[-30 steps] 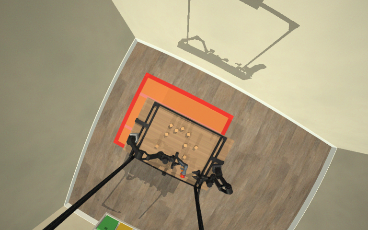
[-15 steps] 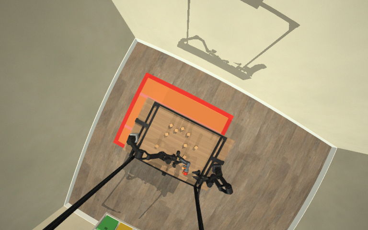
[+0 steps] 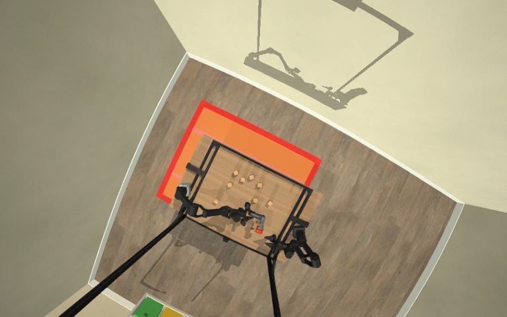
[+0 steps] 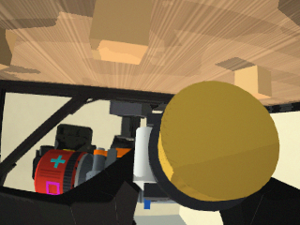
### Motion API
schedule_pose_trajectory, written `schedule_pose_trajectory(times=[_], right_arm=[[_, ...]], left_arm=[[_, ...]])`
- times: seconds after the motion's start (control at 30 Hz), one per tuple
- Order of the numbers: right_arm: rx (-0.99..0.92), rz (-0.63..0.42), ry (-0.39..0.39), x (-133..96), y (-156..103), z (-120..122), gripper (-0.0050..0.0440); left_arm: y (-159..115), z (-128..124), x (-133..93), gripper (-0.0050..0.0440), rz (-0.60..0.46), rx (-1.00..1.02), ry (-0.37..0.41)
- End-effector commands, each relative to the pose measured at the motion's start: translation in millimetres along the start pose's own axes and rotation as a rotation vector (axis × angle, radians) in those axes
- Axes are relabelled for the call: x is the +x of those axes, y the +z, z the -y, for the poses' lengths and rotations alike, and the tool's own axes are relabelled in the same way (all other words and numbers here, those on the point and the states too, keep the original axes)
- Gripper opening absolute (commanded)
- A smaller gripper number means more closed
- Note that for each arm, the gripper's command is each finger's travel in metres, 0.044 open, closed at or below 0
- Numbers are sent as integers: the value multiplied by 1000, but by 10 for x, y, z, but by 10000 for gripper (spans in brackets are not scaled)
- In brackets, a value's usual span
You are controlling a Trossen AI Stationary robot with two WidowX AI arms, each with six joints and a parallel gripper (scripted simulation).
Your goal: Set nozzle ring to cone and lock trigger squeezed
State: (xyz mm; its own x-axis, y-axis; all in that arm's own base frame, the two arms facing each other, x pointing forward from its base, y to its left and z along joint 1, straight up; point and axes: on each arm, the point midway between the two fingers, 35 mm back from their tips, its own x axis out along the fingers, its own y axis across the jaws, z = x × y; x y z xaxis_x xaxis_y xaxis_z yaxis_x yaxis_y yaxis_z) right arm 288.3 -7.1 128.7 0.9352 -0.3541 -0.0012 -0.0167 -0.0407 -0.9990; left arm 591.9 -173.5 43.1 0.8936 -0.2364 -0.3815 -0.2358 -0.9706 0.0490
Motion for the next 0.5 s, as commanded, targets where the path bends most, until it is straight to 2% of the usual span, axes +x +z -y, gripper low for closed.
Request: schedule_pose_trajectory(times=[0.0,0.07,0.47], right_arm=[[-1,-3,-1,1,-5,2,400],[-1,-3,-1,1,-5,2,400],[-1,-3,-1,1,-5,2,400]], left_arm=[[-202,108,-16,0,12,-19,-9],[-202,108,-16,0,12,-19,-9],[-102,150,-31,0,181,-9,-22]])
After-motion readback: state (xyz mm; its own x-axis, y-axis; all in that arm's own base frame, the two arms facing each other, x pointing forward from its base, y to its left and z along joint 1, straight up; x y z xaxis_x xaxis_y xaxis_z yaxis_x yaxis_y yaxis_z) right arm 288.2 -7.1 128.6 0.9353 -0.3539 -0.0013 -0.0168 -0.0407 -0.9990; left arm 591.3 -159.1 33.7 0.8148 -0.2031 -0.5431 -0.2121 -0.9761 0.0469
